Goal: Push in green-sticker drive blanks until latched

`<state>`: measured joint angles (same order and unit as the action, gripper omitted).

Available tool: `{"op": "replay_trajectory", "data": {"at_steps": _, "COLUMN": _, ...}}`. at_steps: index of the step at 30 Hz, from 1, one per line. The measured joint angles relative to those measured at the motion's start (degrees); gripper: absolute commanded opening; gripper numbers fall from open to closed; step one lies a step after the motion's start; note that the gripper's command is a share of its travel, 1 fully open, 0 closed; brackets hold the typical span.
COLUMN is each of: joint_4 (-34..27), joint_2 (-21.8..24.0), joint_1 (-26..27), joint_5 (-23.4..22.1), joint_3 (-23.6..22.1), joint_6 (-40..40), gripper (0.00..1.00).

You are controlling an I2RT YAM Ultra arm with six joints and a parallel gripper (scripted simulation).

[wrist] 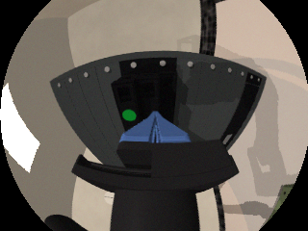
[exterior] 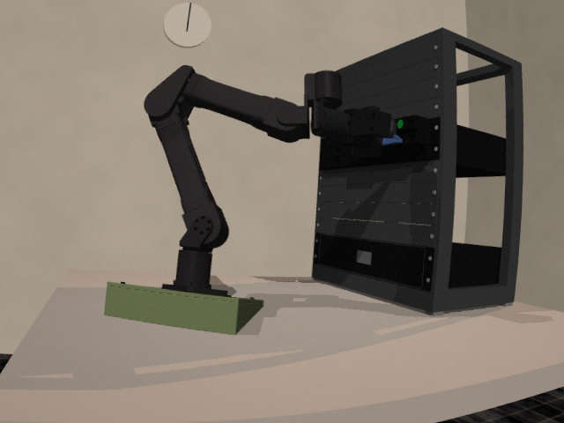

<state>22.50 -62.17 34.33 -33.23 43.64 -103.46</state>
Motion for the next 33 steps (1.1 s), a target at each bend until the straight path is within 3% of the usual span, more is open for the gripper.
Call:
{"op": "replay_trajectory", "data": {"at_steps": 25, "joint_4": -0.4, "joint_2": -0.3, "joint_1": -0.2, "joint_5": 0.2, "joint_3": 0.4, "joint_6": 0.1, "gripper": 0.00}}
{"op": "replay_trajectory", "data": {"at_steps": 33, "joint_4": -1.3, "joint_2": -2.2, "joint_1": -1.1, "joint_5": 1.1, "joint_3": 3.0, "joint_6": 0.1, "gripper": 0.00}}
